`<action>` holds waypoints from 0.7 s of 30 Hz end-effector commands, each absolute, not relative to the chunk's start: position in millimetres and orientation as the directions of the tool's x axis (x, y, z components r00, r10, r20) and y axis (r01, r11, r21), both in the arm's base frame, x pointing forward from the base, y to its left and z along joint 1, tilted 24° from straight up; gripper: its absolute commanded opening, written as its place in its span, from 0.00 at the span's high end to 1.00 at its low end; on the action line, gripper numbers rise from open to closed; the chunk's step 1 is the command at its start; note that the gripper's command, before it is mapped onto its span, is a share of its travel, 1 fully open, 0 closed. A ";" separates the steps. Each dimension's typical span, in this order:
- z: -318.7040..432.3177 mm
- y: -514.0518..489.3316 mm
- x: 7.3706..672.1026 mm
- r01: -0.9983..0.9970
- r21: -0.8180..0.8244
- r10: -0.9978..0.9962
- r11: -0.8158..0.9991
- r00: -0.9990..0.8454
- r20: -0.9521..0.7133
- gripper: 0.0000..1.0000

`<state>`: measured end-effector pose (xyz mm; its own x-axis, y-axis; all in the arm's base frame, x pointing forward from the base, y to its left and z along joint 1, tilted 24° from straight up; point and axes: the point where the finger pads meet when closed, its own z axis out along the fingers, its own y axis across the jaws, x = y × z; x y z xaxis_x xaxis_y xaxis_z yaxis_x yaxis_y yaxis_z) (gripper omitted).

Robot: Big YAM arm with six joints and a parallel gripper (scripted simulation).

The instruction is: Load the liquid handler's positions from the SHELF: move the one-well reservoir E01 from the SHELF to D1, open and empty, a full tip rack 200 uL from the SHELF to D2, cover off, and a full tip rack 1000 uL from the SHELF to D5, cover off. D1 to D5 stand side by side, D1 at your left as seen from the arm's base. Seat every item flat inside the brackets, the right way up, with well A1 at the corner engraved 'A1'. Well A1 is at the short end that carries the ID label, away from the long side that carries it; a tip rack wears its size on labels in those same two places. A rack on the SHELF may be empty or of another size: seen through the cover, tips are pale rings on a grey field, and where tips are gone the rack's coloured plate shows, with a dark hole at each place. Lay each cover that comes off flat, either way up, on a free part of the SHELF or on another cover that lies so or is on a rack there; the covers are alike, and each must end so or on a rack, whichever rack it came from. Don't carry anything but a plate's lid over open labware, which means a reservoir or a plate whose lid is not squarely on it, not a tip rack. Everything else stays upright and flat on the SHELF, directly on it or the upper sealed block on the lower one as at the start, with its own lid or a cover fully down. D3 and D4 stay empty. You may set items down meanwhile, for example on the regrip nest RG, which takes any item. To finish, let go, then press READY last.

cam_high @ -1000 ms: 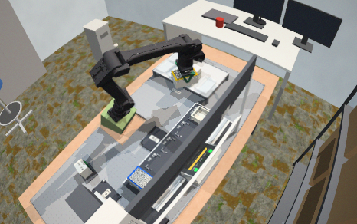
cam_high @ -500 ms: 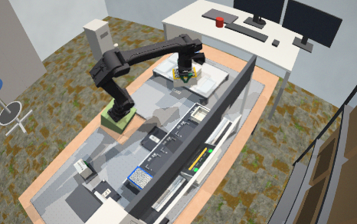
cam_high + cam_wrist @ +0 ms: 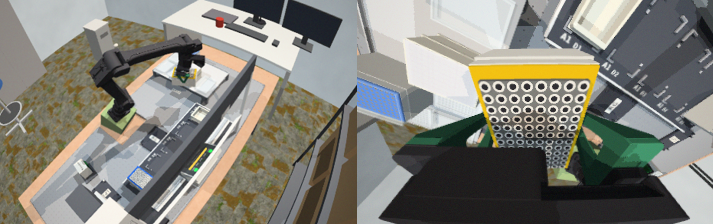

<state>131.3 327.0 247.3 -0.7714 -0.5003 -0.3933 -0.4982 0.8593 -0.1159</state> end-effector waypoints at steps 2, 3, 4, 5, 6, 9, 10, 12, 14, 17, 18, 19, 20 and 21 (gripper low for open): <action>265.5 336.3 130.2 -0.404 -0.027 -0.375 0.914 -0.820 -0.433 1.00; 265.5 336.3 130.2 -0.388 -0.018 -0.357 0.922 -0.827 -0.434 1.00; 265.5 336.3 130.3 -0.371 -0.009 -0.338 0.929 -0.835 -0.434 1.00; 265.4 336.3 130.3 -0.354 -0.001 -0.319 0.935 -0.842 -0.434 1.00; 265.4 336.3 130.3 -0.337 0.008 -0.301 0.941 -0.849 -0.434 1.00; 265.4 336.2 130.3 -0.286 0.034 -0.244 0.958 -0.868 -0.433 1.00; 265.3 336.2 130.3 -0.268 0.042 -0.225 0.962 -0.873 -0.432 1.00; 265.3 336.2 130.3 -0.251 0.051 -0.205 0.967 -0.879 -0.431 1.00; 265.3 336.2 130.2 -0.233 0.059 -0.186 0.971 -0.883 -0.430 1.00; 265.3 336.2 130.3 -0.180 0.085 -0.128 0.980 -0.896 -0.426 1.00; 265.2 336.2 130.3 -0.162 0.093 -0.108 0.982 -0.899 -0.424 1.00; 265.2 336.1 130.3 -0.144 0.101 -0.088 0.984 -0.902 -0.422 1.00; 265.2 336.1 130.3 -0.126 0.110 -0.069 0.986 -0.905 -0.420 1.00; 265.2 336.1 130.3 -0.108 0.118 -0.049 0.987 -0.907 -0.417 1.00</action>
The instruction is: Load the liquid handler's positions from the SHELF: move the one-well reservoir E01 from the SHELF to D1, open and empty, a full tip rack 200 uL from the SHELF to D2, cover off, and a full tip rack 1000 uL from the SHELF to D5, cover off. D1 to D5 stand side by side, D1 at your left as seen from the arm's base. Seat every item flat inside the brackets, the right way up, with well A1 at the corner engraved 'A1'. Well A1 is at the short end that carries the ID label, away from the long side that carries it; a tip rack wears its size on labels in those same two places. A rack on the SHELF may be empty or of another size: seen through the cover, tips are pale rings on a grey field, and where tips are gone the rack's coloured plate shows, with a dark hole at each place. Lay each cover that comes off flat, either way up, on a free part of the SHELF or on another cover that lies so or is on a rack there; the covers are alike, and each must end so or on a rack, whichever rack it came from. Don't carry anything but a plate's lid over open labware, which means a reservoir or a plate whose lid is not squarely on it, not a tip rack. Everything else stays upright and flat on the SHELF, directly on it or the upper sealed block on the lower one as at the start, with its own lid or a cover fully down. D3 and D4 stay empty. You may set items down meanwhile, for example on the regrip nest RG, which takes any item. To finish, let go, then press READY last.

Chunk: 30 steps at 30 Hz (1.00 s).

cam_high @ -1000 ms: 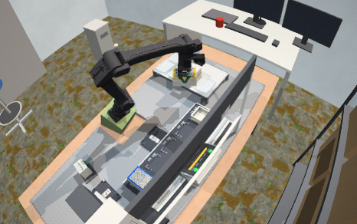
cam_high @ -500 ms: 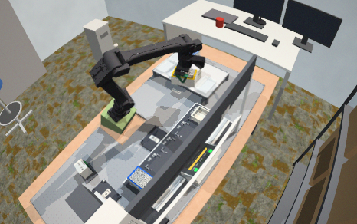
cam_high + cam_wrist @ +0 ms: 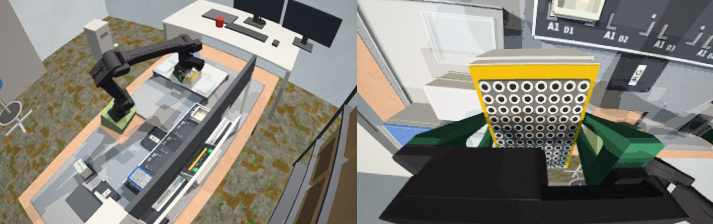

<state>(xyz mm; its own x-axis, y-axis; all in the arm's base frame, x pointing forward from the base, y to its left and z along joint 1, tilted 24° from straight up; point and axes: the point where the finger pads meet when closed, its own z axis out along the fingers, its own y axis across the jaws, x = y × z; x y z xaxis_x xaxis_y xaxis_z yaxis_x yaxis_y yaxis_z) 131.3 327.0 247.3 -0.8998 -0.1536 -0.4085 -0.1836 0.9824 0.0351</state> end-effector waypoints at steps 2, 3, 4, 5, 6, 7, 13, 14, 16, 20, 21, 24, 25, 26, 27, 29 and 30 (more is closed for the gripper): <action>265.2 336.1 130.3 -0.089 0.126 -0.029 0.988 -0.909 -0.415 1.00; 265.2 336.1 130.2 -0.089 0.126 -0.029 0.988 -0.909 -0.415 1.00; 265.2 336.1 130.2 -0.089 0.126 -0.029 0.988 -0.909 -0.415 1.00; 264.7 334.7 131.7 -0.094 0.118 -0.037 0.988 -0.909 -0.415 1.00; 264.7 334.7 131.7 -0.094 0.118 -0.037 0.988 -0.909 -0.415 1.00; 264.7 334.7 131.7 -0.094 0.118 -0.037 0.988 -0.909 -0.415 1.00; 264.7 334.7 131.7 -0.094 0.118 -0.037 0.988 -0.909 -0.415 1.00; 264.7 334.7 131.7 -0.094 0.118 -0.037 0.988 -0.909 -0.415 1.00; 257.1 319.5 134.8 -0.071 0.111 -0.019 0.991 -0.912 -0.411 1.00; 254.2 297.3 135.6 -0.091 0.090 -0.046 0.992 -0.912 -0.408 1.00; 253.7 292.4 136.0 -0.091 0.090 -0.046 0.992 -0.912 -0.408 1.00; 252.1 277.6 137.4 -0.091 0.090 -0.047 0.992 -0.912 -0.408 1.00; 252.1 277.6 137.4 -0.091 0.090 -0.047 0.992 -0.912 -0.408 1.00; 252.1 277.6 137.4 -0.091 0.090 -0.047 0.992 -0.912 -0.408 1.00; 277.4 287.1 141.8 -0.093 0.153 -0.019 0.984 -0.904 -0.427 1.00; 250.6 262.9 138.8 -0.091 0.089 -0.047 0.992 -0.912 -0.408 1.00; 250.1 257.9 139.3 -0.091 0.089 -0.047 0.992 -0.912 -0.408 1.00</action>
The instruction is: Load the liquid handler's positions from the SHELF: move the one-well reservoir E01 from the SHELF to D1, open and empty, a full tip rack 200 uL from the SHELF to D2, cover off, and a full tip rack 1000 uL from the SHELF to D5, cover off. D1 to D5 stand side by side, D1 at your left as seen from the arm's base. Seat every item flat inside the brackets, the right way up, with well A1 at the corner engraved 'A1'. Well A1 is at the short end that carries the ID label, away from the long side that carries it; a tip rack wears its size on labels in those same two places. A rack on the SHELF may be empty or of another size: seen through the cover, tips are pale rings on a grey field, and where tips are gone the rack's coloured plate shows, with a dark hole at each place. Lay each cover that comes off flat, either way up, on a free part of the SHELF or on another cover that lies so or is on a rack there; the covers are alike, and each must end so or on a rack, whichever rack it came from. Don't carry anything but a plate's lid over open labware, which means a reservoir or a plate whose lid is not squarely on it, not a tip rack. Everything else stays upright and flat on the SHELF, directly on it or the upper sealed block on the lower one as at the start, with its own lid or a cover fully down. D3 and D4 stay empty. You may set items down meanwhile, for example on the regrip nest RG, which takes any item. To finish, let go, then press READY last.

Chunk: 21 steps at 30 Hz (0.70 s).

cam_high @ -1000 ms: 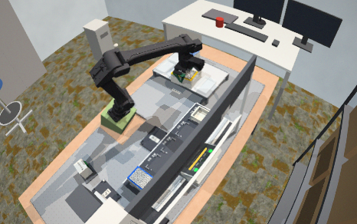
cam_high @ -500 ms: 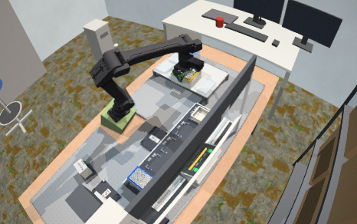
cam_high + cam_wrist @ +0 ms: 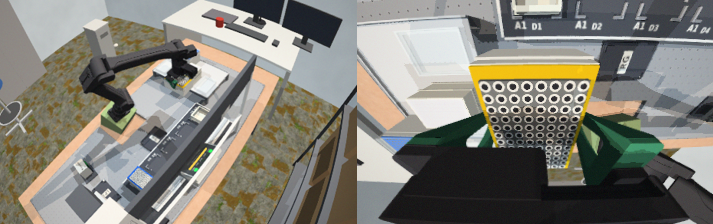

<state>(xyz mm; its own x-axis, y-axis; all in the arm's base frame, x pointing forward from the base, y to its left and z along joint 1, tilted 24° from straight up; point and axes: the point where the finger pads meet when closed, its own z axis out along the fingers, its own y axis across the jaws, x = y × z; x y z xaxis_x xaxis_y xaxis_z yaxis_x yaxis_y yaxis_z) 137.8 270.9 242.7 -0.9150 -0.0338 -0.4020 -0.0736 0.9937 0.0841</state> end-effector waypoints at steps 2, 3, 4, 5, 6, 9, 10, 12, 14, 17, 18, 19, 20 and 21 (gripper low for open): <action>249.1 248.1 140.2 -0.091 0.088 -0.047 0.992 -0.912 -0.408 1.00; 248.6 243.2 140.6 -0.091 0.088 -0.047 0.992 -0.912 -0.408 1.00; 248.1 238.3 141.1 -0.091 0.088 -0.047 0.992 -0.912 -0.408 1.00; 247.6 233.3 141.6 -0.091 0.088 -0.047 0.992 -0.912 -0.408 1.00; 247.2 228.4 142.0 -0.091 0.087 -0.048 0.992 -0.912 -0.408 1.00; 245.7 213.6 143.4 -0.091 0.087 -0.048 0.992 -0.911 -0.409 1.00; 245.3 208.7 143.9 -0.091 0.087 -0.048 0.992 -0.911 -0.409 1.00; 244.8 203.8 144.3 -0.091 0.087 -0.048 0.992 -0.911 -0.409 1.00; 270.3 208.9 149.0 -0.094 0.138 -0.025 0.986 -0.902 -0.432 1.00; 243.0 184.1 146.1 -0.091 0.086 -0.048 0.992 -0.911 -0.409 1.00; 242.5 179.1 146.6 -0.091 0.086 -0.048 0.992 -0.911 -0.409 1.00; 242.1 174.2 147.0 -0.091 0.085 -0.048 0.992 -0.911 -0.409 1.00; 241.6 169.3 147.5 -0.091 0.085 -0.048 0.992 -0.911 -0.409 1.00; 241.2 164.4 147.9 -0.091 0.085 -0.048 0.992 -0.911 -0.409 1.00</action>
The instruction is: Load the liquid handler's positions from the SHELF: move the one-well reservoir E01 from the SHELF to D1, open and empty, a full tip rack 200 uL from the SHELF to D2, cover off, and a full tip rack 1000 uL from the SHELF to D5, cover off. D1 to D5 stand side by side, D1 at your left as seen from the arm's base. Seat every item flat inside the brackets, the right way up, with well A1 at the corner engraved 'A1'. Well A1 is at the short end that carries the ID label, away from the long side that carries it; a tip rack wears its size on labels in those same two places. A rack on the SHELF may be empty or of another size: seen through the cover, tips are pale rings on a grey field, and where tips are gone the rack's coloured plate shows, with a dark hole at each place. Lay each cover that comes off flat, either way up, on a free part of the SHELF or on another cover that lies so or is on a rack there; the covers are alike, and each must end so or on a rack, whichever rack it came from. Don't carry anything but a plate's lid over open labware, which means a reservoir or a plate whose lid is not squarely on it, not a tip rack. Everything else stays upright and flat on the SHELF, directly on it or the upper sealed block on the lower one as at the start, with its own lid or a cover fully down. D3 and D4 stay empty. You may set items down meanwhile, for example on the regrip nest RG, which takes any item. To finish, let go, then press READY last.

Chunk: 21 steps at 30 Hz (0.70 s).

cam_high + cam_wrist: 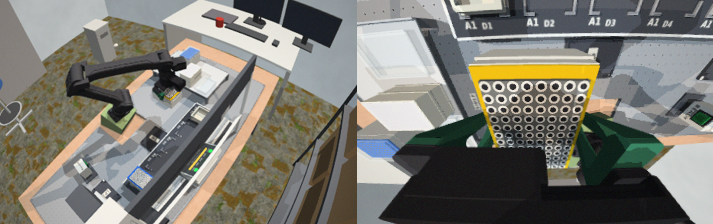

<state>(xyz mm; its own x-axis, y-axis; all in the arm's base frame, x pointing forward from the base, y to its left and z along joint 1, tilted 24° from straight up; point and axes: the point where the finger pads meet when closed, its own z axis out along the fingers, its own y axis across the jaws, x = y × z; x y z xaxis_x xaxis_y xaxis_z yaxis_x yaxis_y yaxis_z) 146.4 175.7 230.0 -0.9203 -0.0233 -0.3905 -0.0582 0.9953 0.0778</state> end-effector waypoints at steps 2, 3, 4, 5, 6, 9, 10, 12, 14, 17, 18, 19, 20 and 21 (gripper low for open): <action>244.1 155.8 149.5 -0.091 0.092 -0.046 0.992 -0.909 -0.414 1.00; 248.4 152.2 150.8 -0.092 0.100 -0.042 0.991 -0.907 -0.419 1.00; 241.6 145.4 150.0 -0.091 0.088 -0.047 0.992 -0.910 -0.412 1.00; 239.1 139.8 150.0 -0.091 0.084 -0.049 0.992 -0.911 -0.410 1.00; 238.7 135.4 150.4 -0.091 0.084 -0.049 0.992 -0.911 -0.410 1.00; 244.2 136.9 151.5 -0.092 0.093 -0.045 0.991 -0.908 -0.417 1.00; 263.5 152.7 156.7 -0.117 0.129 -0.048 0.985 -0.895 -0.443 1.00; 255.2 150.4 155.2 -0.116 0.114 -0.055 0.987 -0.900 -0.433 1.00; 267.8 149.5 169.8 -0.095 0.127 -0.029 0.987 -0.895 -0.445 1.00; 274.2 150.0 184.3 -0.095 0.124 -0.030 0.988 -0.893 -0.449 1.00; 276.3 150.1 189.1 -0.095 0.124 -0.030 0.988 -0.893 -0.450 1.00; 278.4 150.3 193.9 -0.096 0.123 -0.030 0.988 -0.892 -0.450 1.00; 280.5 150.4 198.7 -0.096 0.122 -0.031 0.988 -0.892 -0.451 1.00; 282.6 150.6 203.4 -0.096 0.121 -0.031 0.988 -0.891 -0.452 1.00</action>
<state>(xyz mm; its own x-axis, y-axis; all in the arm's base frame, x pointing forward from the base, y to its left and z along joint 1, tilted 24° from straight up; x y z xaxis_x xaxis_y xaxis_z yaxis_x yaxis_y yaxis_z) 183.0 141.2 248.4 -0.9167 -0.0046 -0.3996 -0.0453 0.9947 0.0926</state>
